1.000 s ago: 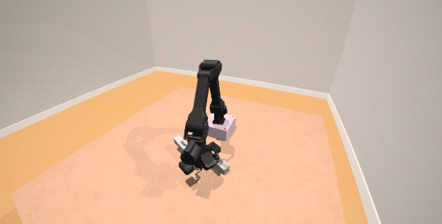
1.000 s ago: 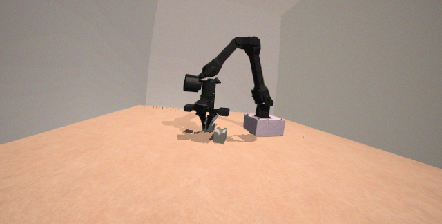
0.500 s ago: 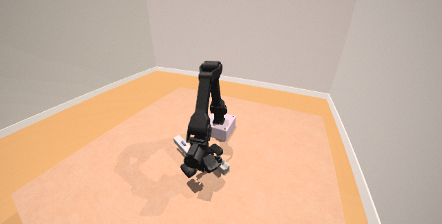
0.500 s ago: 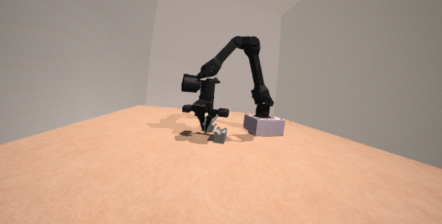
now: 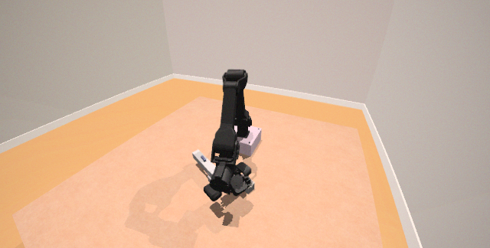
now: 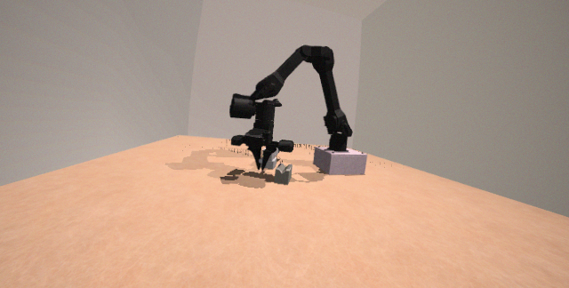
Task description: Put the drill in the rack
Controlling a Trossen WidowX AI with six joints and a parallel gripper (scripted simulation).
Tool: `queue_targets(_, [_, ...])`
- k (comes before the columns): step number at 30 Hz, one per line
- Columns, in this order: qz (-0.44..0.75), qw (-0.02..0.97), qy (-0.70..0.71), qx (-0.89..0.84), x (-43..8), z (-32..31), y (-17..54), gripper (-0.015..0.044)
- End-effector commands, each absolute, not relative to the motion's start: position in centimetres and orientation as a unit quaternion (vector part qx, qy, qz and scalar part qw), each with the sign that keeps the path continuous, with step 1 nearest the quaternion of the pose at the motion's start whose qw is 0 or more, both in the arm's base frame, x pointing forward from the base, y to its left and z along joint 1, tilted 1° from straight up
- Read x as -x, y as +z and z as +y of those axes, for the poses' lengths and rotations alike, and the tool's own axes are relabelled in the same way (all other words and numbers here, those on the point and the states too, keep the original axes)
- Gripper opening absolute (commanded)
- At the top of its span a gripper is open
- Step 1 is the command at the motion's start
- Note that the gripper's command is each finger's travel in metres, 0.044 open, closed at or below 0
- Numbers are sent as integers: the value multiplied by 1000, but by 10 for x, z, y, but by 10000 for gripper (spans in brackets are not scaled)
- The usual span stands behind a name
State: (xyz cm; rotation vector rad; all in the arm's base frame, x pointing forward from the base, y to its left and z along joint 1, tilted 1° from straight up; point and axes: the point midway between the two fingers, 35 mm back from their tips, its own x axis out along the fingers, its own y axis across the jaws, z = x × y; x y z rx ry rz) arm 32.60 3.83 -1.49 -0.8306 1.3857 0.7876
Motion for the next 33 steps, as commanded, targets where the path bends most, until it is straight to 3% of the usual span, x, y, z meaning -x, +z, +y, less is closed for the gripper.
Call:
queue_targets(1, [603,623,343,362,-326,38,-15,26])
queue_targets(17, [602,626,341,360,-324,34,-16,440])
queue_targets(33, [602,626,341,360,-320,26,-18,440])
